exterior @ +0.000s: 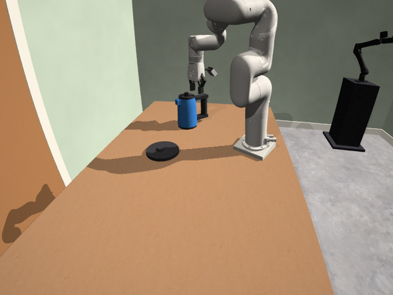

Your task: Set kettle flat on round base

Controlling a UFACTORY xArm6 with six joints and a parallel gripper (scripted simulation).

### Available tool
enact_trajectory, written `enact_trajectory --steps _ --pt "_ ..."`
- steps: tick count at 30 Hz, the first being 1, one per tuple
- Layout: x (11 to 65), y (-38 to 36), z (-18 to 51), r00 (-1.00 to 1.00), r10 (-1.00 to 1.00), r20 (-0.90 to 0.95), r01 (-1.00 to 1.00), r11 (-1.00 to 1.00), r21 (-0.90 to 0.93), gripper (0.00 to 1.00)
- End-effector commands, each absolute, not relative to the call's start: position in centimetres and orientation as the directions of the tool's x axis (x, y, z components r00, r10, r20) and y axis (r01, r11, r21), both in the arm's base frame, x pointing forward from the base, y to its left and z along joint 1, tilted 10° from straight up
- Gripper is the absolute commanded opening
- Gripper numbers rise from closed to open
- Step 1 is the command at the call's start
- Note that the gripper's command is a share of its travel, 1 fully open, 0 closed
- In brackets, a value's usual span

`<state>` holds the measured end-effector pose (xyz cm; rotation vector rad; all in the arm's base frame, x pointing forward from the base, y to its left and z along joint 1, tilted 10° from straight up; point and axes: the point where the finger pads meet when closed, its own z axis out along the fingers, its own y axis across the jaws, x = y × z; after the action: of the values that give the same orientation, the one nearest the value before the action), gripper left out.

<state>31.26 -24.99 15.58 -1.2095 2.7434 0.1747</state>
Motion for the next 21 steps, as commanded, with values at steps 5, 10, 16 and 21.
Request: enact_trajectory --steps 5,10,16,21 --pt "31.57 -24.89 14.12 -0.667 -0.725 -0.173 -0.740 0.671 0.044 0.81" --pt "31.58 -24.88 14.01 -0.667 -0.725 -0.173 -0.740 0.671 0.044 0.81" --pt "31.58 -24.88 14.01 -0.667 -0.725 -0.173 -0.740 0.671 0.044 0.81" --pt "31.58 -24.88 14.01 -0.667 -0.725 -0.173 -0.740 0.671 0.044 0.81"
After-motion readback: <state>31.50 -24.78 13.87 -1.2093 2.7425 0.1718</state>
